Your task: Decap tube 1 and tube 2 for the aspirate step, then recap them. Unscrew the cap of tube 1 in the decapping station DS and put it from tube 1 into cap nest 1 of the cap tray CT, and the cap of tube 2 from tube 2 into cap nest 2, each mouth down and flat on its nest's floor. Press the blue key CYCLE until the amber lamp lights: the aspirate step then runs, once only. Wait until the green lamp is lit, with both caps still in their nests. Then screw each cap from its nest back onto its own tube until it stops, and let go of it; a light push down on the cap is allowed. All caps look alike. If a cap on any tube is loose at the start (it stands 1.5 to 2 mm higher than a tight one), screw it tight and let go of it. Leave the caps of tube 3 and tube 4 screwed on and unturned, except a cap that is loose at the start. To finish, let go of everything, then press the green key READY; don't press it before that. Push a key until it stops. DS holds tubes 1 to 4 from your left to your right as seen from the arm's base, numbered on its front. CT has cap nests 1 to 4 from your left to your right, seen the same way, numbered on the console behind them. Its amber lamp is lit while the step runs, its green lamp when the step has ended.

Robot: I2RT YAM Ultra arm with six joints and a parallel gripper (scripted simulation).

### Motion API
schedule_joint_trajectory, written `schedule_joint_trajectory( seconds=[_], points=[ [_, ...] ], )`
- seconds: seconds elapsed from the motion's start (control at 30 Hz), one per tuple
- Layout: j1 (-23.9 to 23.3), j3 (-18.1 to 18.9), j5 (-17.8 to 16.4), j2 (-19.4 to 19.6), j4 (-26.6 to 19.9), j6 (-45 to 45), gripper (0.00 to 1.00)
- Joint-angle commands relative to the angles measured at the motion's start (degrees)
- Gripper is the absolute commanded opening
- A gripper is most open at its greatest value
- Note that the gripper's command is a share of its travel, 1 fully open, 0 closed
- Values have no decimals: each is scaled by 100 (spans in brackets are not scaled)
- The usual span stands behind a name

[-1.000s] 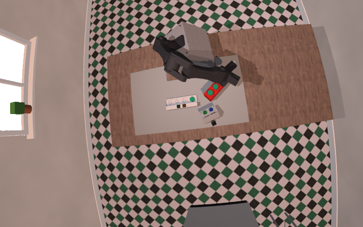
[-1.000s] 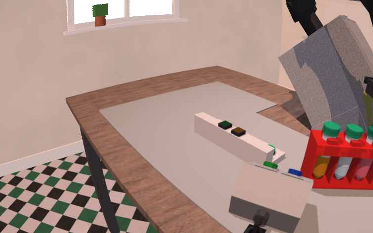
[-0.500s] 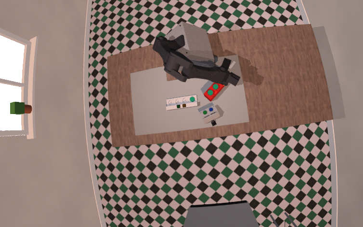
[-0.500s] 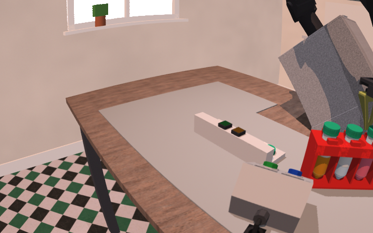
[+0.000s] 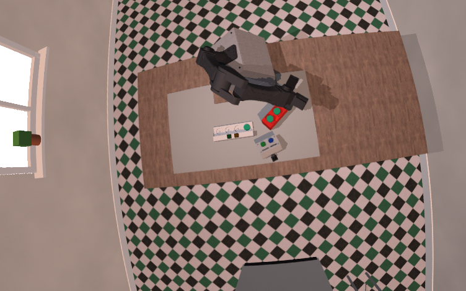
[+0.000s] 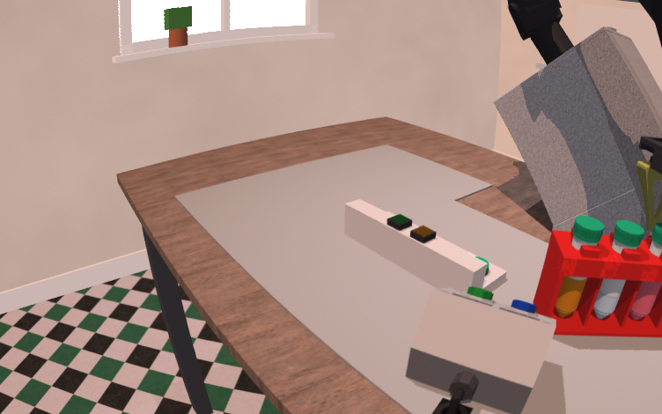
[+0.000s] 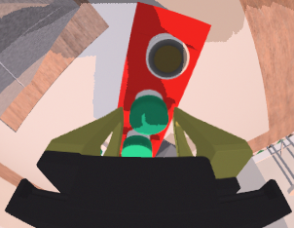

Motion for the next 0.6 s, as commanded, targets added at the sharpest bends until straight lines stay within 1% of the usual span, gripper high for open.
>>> schedule_joint_trajectory(
  seconds=[0.0, 0.07, 0.13, 0.17, 0.2, 0.23, 0.3, 0.33, 0.37, 0.4, 0.47, 0.5, 0.53, 0.57],
  points=[
    [23, 15, -4, -43, 3, 1598, 49],
    [23, 15, -4, -43, 3, 1598, 49],
    [23, 15, -4, -43, 3, 2614, 49],
    [24, 16, -4, -43, 3, 2639, 49],
    [23, 15, -4, -43, 3, 3116, 49],
    [24, 16, -4, -43, 3, 3117, 49],
    [23, 15, -4, -43, 3, 3980, 49],
    [24, 16, -4, -43, 3, 4071, 49],
    [23, 15, -4, -43, 4, 4549, 49],
    [24, 16, -4, -43, 3, 4549, 49],
    [23, 15, -4, -43, 4, 5385, 49],
    [24, 16, -4, -43, 3, 5504, 49],
    [23, 15, -4, -44, 4, 5964, 49],
    [24, 16, -4, -43, 3, 5981, 49]
  ],
)
